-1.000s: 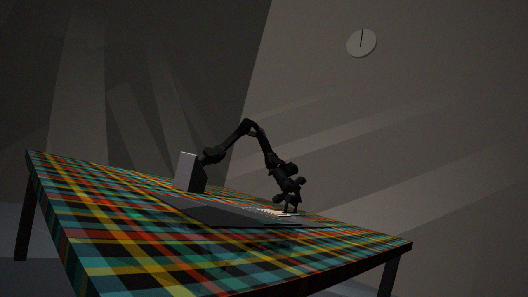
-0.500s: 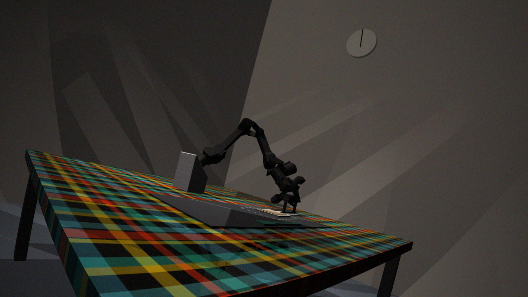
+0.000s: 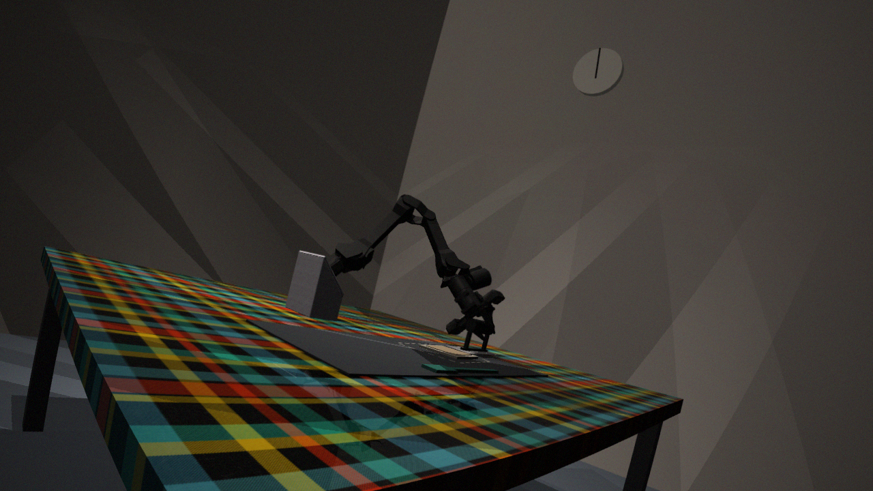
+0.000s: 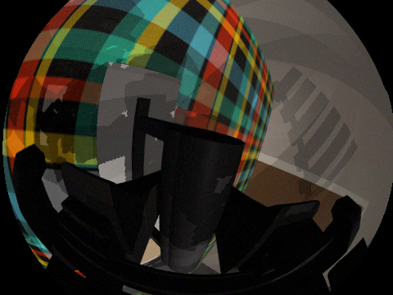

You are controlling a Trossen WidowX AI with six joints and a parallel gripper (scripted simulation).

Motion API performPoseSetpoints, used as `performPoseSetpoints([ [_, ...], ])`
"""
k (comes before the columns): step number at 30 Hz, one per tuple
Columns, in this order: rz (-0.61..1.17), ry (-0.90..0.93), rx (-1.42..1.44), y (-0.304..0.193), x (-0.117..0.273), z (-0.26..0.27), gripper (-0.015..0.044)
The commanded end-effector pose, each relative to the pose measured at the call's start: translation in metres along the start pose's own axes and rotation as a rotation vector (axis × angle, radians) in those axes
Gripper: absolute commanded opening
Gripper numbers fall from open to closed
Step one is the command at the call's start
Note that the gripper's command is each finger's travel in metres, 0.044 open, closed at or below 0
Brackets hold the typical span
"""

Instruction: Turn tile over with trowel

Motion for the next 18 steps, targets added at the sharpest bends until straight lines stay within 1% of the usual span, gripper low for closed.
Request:
performPoseSetpoints([
  [1,-0.024,-0.024,-0.005,0.026,0.014,-0.012,0.0000],
  [4,-0.025,-0.024,-0.005,0.039,0.023,-0.017,0.0000],
  [9,-0.016,-0.025,-0.009,0.038,0.022,-0.018,0.0000],
  [12,0.030,-0.029,-0.034,0.032,0.013,-0.025,0.0000],
  [18,0.186,-0.049,-0.122,0.008,-0.017,-0.049,0.0000],
])
Point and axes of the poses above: the point midway between the two fingers, 35 mm back from their tips, its own x axis back along the fingers, its own z axis across the jaws, y = z × x, the point moved 9 cm from there along x, back along the fingers, and after that the axes turned 14 degrees about -x, right-handed, at the moved point
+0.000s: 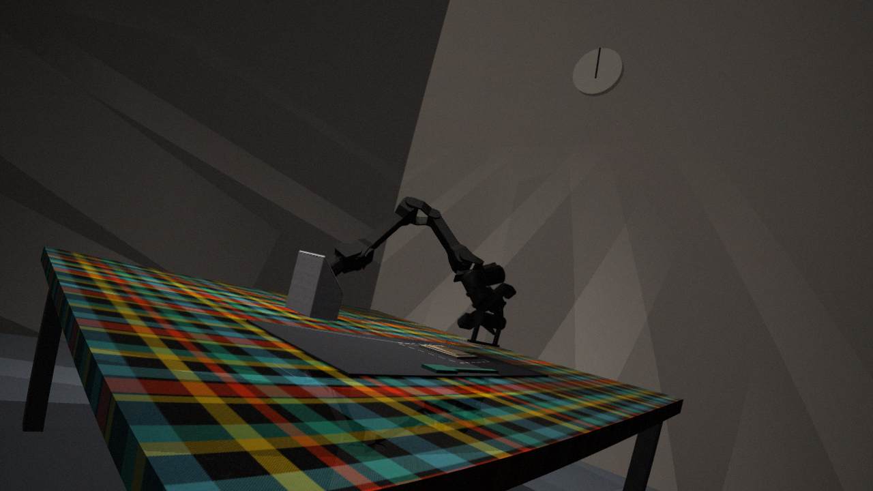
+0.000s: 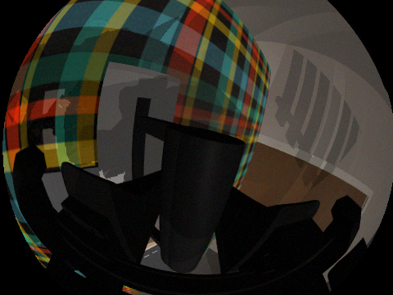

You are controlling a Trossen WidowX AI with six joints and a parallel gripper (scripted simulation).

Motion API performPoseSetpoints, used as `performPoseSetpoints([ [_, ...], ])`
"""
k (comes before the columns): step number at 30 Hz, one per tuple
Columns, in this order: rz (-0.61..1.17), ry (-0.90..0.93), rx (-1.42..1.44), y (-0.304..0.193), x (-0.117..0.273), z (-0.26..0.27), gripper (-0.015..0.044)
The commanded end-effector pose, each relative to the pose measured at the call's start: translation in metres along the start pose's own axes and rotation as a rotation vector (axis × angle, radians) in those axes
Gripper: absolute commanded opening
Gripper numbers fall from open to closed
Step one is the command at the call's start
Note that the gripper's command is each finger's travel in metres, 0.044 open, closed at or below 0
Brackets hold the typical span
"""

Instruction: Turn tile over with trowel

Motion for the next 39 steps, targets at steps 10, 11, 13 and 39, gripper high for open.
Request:
performPoseSetpoints([
  [10,0.340,-0.091,-0.205,-0.058,-0.060,-0.066,0.0000],
  [11,0.364,-0.102,-0.220,-0.064,-0.063,-0.072,0.0000],
  [13,0.404,-0.117,-0.248,-0.075,-0.069,-0.082,0.0000],
  [39,0.944,-0.251,-0.751,-0.236,-0.123,-0.177,0.0000],
])
Point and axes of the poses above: the point midway between the two fingers, 35 mm back from their tips, its own x axis back along the fingers, its own z axis across the jaws, y = z × x, the point moved 9 cm from there along x, back along the fingers, and after that the axes turned 14 degrees about -x, right-handed, at the moved point
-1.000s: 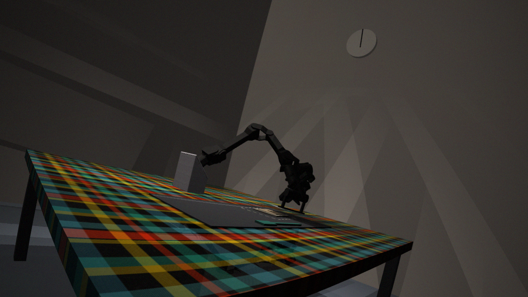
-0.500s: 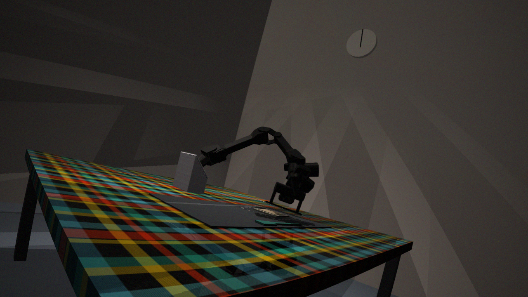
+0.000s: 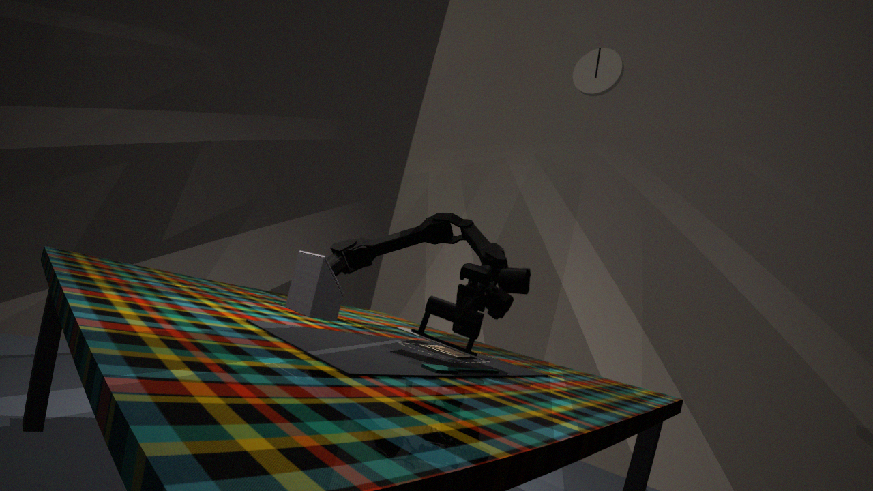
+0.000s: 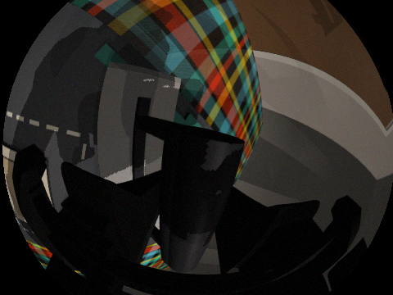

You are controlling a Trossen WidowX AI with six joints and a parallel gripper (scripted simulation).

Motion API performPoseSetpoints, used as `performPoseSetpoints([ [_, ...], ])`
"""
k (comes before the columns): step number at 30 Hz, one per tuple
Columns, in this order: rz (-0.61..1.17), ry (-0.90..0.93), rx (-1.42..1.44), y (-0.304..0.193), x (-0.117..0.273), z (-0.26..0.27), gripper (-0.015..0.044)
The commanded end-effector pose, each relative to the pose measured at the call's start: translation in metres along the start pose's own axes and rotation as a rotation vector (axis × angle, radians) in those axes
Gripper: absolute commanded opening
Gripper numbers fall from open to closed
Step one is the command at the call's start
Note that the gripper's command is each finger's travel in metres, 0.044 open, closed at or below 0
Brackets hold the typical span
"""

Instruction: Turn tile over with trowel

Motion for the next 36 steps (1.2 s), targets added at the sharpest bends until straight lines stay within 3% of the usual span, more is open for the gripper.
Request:
performPoseSetpoints([
  [1,0.079,-0.026,-0.092,-0.002,-0.021,-0.025,0.0000],
  [29,0.679,-0.111,-0.677,-0.089,-0.163,-0.153,0.0000],
  [36,0.709,-0.115,-0.705,-0.097,-0.170,-0.157,0.0000],
])
Point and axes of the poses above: the point midway between the two fingers, 35 mm back from their tips, its own x axis back along the fingers, its own z axis across the jaws, y = z × x, the point moved 9 cm from there along x, back along the fingers, and after that the axes turned 14 degrees about -x, right-handed, at the moved point
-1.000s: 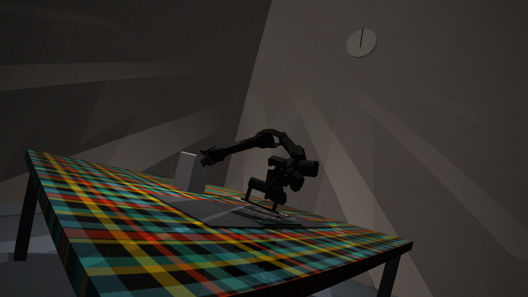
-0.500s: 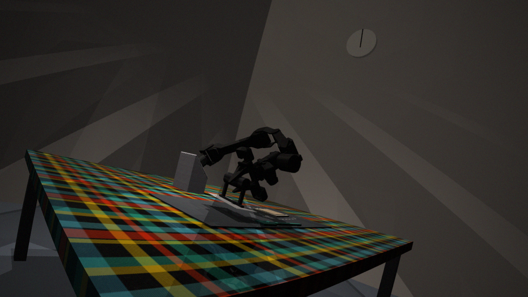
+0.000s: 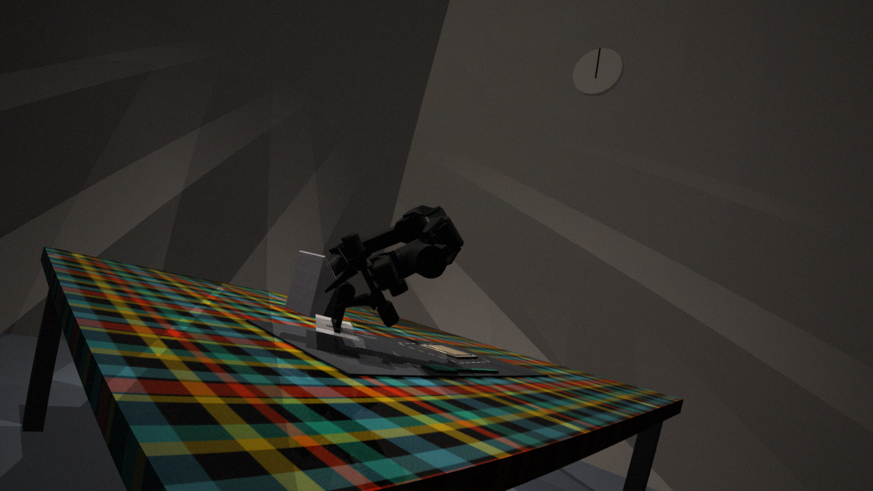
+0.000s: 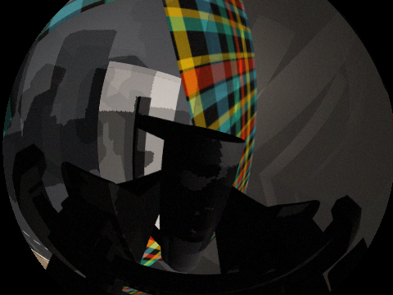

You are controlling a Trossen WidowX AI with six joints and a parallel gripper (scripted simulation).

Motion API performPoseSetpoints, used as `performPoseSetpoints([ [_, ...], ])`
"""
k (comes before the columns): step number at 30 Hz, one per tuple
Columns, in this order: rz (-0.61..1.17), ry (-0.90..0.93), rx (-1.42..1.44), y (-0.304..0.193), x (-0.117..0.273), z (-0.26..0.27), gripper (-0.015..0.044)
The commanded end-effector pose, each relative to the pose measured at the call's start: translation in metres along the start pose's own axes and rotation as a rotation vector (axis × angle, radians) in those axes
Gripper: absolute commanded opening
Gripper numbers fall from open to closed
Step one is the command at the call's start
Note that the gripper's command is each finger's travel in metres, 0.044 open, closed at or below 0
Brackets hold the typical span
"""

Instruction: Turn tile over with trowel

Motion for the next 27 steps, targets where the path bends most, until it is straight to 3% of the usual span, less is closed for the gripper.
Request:
performPoseSetpoints([
  [1,-0.013,-0.004,-0.008,0.001,0.004,0.001,0.0000],
  [24,-0.011,-0.003,-0.007,-0.004,-0.019,0.027,0.0000],
  [27,-0.011,-0.003,-0.007,-0.004,-0.019,0.027,0.0079],
])
Point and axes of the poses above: the point midway between the two fingers, 35 mm back from their tips, its own x axis back along the fingers, its own z axis across the jaws, y = z × x, the point moved 9 cm from there along x, back along the fingers, and after that the axes turned 14 degrees about -x, right-handed, at the moved point
